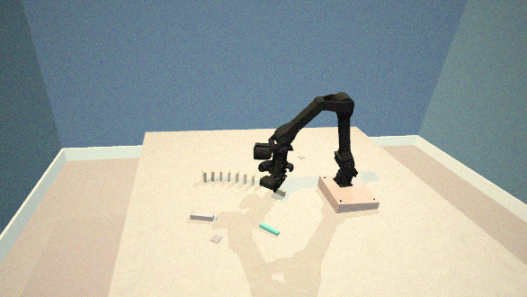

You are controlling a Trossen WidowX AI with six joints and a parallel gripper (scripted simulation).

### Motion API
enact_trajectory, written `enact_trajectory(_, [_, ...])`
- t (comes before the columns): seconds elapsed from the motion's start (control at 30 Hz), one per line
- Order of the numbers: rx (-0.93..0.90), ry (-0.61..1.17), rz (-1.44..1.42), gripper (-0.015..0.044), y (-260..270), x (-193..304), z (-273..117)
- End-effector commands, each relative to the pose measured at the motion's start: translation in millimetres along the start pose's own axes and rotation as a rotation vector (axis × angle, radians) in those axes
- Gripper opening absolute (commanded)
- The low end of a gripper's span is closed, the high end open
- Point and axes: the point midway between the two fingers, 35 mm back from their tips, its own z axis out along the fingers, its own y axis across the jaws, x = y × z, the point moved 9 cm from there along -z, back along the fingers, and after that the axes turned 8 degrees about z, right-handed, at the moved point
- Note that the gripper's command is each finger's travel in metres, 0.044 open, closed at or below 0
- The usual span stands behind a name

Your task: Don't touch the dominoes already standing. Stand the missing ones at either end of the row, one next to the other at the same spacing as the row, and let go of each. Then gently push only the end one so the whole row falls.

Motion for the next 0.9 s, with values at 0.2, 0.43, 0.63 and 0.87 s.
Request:
enact_trajectory(0.2, [-0.002,0.005,0.005,0.0030,0.4,-0.5,-73.1])
enact_trajectory(0.43, [-0.002,0.004,0.005,0.0030,0.3,-1.2,-152.4])
enact_trajectory(0.63, [-0.002,0.004,0.005,0.0030,0.3,-1.2,-154.5])
enact_trajectory(0.87, [-0.008,0.001,-0.530,0.0030,57.8,-10.7,-164.2])
